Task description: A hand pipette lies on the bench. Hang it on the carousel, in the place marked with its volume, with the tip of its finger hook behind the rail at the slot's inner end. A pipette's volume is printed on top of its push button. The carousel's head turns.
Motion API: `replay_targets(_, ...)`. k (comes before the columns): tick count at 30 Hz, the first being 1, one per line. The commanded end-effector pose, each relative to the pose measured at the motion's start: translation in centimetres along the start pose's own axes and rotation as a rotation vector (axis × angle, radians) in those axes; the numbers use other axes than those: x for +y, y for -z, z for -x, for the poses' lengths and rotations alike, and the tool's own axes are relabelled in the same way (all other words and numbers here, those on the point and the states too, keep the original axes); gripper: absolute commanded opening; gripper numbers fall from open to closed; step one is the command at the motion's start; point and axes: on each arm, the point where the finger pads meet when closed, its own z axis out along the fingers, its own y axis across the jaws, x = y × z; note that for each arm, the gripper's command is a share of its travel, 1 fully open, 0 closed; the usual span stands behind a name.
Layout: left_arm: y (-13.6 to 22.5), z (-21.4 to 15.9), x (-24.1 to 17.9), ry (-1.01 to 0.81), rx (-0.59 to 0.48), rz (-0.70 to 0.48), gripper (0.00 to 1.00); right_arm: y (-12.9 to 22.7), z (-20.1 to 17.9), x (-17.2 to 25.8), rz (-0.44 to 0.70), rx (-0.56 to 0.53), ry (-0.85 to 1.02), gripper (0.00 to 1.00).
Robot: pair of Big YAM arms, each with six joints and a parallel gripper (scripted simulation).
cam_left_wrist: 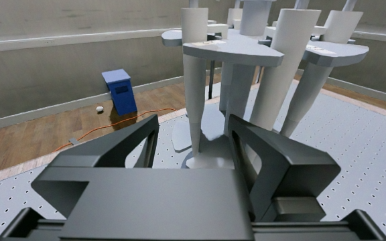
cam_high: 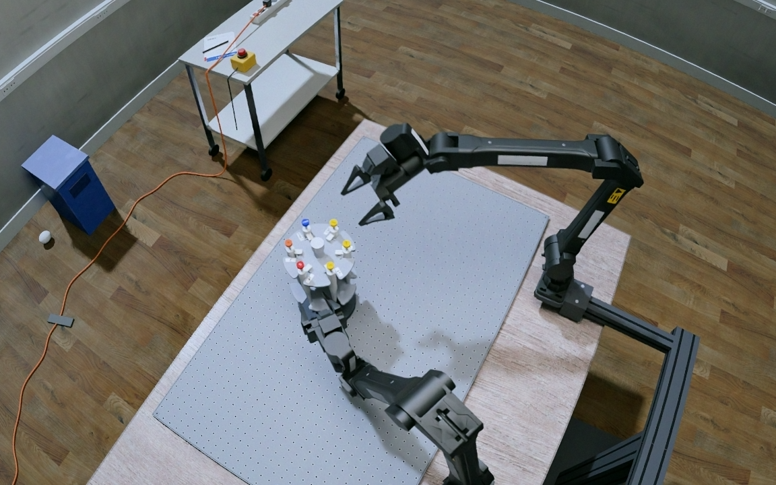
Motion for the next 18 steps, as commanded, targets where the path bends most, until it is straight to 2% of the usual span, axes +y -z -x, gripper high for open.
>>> replay_targets(1,-1.5,1.1,-0.3,-0.022,-0.035,-0.011,0.65,1.1,4.0,-1.8,0.016,-0.012,0.073,1.00)
replay_targets(7,-1.5,1.1,-0.3,-0.022,-0.035,-0.011,0.65,1.3,4.8,-2.3,0.059,-0.010,0.067,1.00)
replay_targets(18,-1.5,1.1,-0.3,-0.021,-0.035,-0.011,0.65,2.0,5.8,-2.1,0.063,-0.030,0.062,1.00)
